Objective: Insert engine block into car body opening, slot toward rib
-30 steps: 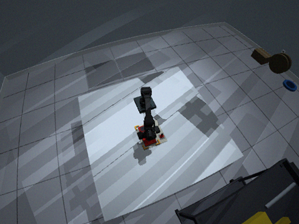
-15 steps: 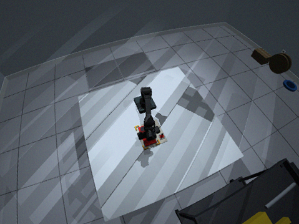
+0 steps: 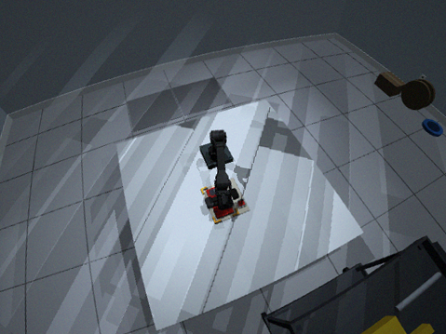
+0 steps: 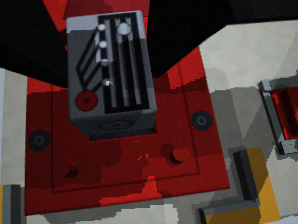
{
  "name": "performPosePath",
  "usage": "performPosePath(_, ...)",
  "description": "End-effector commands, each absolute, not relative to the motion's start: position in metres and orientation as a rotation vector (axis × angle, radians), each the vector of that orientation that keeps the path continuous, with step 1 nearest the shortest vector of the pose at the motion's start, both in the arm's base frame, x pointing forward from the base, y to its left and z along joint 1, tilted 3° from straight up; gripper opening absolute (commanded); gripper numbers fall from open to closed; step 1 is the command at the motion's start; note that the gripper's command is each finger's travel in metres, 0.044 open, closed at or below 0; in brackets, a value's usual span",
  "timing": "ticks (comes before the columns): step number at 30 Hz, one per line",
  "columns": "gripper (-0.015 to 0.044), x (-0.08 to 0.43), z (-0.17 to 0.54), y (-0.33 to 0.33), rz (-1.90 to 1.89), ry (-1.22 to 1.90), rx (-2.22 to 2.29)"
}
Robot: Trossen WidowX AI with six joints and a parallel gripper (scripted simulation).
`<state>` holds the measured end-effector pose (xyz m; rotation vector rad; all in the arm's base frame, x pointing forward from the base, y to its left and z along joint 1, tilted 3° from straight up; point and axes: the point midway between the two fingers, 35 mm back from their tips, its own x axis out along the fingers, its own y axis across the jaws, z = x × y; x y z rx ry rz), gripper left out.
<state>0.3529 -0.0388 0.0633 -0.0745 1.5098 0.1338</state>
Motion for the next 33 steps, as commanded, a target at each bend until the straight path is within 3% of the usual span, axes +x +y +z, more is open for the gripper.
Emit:
performPosePath(1,0.0160,0.3526,0.0620,-0.0378,0.132,1.510,-0.063)
performPosePath(33,0.0160,0.3528,0.0562,-0.0375,0.135,1.510,-0.067)
